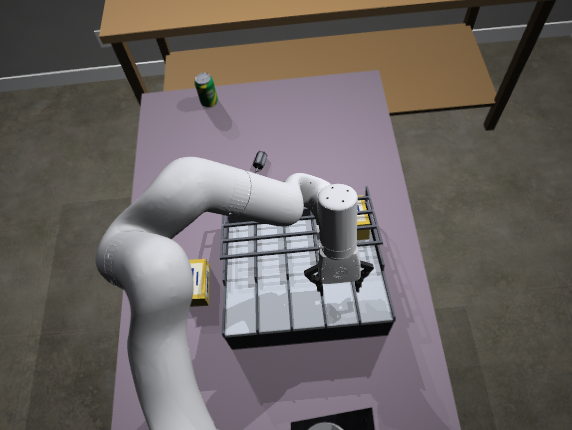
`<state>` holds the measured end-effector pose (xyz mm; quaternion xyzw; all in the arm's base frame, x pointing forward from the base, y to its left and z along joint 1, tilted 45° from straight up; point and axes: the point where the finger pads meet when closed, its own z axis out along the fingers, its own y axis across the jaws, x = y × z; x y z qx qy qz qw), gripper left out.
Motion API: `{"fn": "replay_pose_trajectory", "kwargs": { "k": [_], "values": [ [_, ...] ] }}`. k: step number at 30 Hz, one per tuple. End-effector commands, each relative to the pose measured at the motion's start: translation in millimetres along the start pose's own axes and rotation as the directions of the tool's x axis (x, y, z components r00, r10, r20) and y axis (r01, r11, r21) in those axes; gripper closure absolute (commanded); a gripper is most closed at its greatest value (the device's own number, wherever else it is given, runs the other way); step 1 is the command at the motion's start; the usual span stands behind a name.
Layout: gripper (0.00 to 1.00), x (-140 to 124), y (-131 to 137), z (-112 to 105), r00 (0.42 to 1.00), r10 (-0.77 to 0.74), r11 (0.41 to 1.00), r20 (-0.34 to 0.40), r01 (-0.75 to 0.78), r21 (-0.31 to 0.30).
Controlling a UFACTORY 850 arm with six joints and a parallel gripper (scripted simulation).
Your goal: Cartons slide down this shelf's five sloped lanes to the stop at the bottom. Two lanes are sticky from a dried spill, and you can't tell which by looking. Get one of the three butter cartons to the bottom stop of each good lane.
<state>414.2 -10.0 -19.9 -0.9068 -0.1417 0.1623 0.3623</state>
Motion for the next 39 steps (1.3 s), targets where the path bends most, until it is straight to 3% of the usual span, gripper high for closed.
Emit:
{"fn": "replay_pose_trajectory", "kwargs": {
  "k": [1, 13, 14, 39],
  "values": [
    [0.00, 1.1, 0.6, 11.7, 1.000, -0.001, 1.000, -0.002, 0.001, -0.001],
    [0.00, 1.1, 0.6, 11.7, 1.000, -0.001, 1.000, -0.002, 0.001, -0.001],
    [1.00, 1.1, 0.6, 11.4, 1.000, -0.001, 1.000, -0.003, 0.001, -0.001],
    [1.00, 1.1, 0.6, 11.4, 1.000, -0.001, 1.000, -0.003, 0.001, -0.001]
  ]
}}
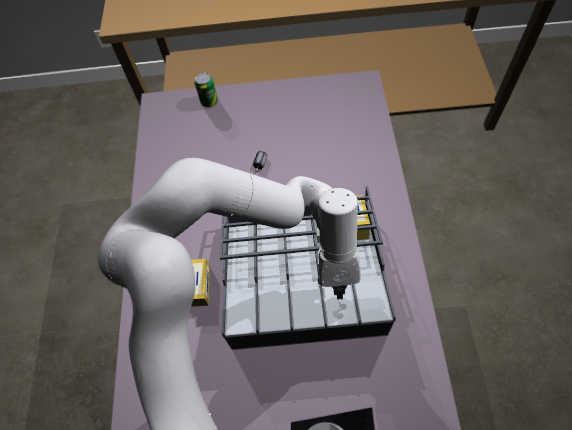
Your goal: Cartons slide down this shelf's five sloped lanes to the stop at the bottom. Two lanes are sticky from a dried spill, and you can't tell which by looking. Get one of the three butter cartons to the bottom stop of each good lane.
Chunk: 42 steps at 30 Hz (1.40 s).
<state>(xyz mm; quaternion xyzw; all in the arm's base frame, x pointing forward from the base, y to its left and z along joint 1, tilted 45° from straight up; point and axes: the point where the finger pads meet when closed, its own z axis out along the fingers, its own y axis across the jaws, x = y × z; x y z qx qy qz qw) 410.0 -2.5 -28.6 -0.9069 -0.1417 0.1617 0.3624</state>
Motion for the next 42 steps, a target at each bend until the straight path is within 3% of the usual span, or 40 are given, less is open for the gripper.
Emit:
{"fn": "replay_pose_trajectory", "kwargs": {
  "k": [1, 8, 9, 42],
  "values": [
    [1.00, 0.5, 0.3, -0.9, 1.000, 0.000, 1.000, -0.001, 0.000, -0.001],
    [1.00, 0.5, 0.3, -0.9, 1.000, 0.000, 1.000, -0.001, 0.000, -0.001],
    [0.00, 0.5, 0.3, -0.9, 1.000, 0.000, 1.000, -0.001, 0.000, -0.001],
    [0.00, 0.5, 0.3, -0.9, 1.000, 0.000, 1.000, -0.002, 0.000, -0.001]
  ]
}}
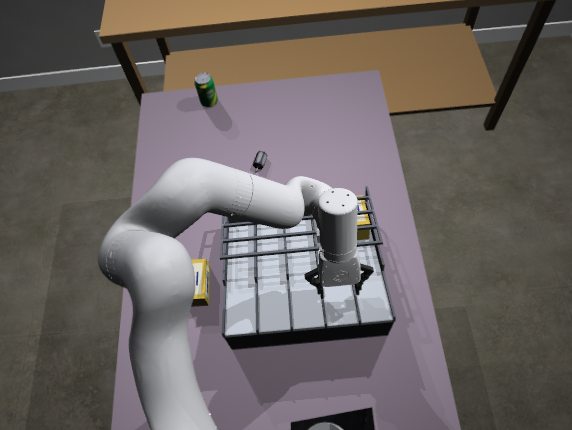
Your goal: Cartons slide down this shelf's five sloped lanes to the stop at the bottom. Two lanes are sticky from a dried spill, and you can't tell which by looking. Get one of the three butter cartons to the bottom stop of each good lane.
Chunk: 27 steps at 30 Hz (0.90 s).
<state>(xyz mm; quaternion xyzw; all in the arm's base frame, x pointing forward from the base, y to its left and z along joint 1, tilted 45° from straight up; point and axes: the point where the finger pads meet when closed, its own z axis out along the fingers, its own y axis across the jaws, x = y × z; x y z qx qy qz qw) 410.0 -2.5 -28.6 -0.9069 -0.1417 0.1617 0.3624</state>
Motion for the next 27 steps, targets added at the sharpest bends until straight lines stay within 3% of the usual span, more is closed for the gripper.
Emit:
{"fn": "replay_pose_trajectory", "kwargs": {
  "k": [1, 17, 18, 27],
  "values": [
    [0.00, 0, 0, -1, 1.000, 0.000, 1.000, -0.001, 0.000, -0.001],
    [0.00, 0, 0, -1, 1.000, 0.000, 1.000, -0.001, 0.000, -0.001],
    [0.00, 0, 0, -29, 1.000, 0.000, 1.000, -0.001, 0.000, -0.001],
    [0.00, 0, 0, -29, 1.000, 0.000, 1.000, -0.001, 0.000, -0.001]
  ]
}}
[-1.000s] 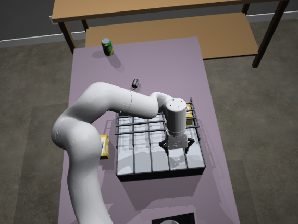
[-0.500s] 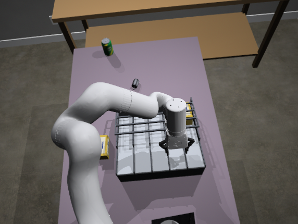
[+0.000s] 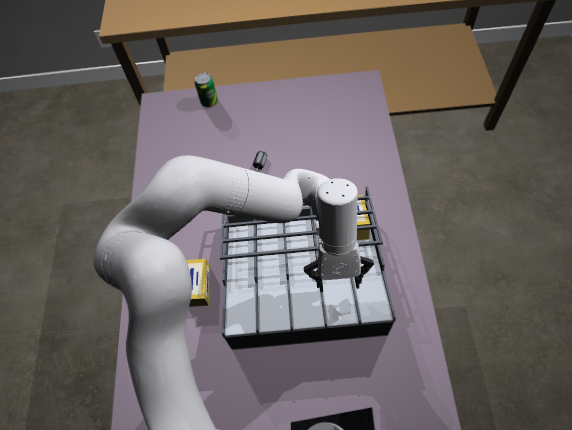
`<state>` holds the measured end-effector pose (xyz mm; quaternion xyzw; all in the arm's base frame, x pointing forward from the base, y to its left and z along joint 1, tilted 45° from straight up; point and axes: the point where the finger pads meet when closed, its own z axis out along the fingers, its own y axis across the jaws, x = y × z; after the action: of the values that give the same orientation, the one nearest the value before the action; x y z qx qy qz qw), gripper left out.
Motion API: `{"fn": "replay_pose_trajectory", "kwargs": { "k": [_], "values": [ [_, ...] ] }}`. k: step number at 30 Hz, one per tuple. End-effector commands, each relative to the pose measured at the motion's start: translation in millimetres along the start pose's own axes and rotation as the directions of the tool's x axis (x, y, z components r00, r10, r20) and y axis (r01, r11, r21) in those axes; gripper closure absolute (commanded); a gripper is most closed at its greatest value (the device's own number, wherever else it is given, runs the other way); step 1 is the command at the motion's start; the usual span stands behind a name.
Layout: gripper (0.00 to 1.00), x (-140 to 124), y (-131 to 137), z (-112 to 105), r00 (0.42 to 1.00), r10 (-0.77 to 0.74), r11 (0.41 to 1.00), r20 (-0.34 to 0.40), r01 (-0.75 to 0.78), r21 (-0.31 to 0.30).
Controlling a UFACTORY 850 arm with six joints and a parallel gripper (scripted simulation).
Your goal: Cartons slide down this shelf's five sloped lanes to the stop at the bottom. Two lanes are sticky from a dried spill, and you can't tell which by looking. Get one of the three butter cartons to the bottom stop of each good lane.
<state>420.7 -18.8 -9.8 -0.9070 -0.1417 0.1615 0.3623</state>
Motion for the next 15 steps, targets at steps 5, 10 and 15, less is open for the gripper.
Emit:
{"fn": "replay_pose_trajectory", "kwargs": {
  "k": [5, 10, 15],
  "values": [
    [0.00, 0, 0, -2, 1.000, 0.000, 1.000, -0.001, 0.000, -0.001],
    [0.00, -16, 1, -68, 0.959, 0.000, 1.000, -0.283, 0.000, 0.001],
    [0.00, -30, 1, -97, 0.956, 0.000, 1.000, -0.294, 0.000, 0.001]
  ]
}}
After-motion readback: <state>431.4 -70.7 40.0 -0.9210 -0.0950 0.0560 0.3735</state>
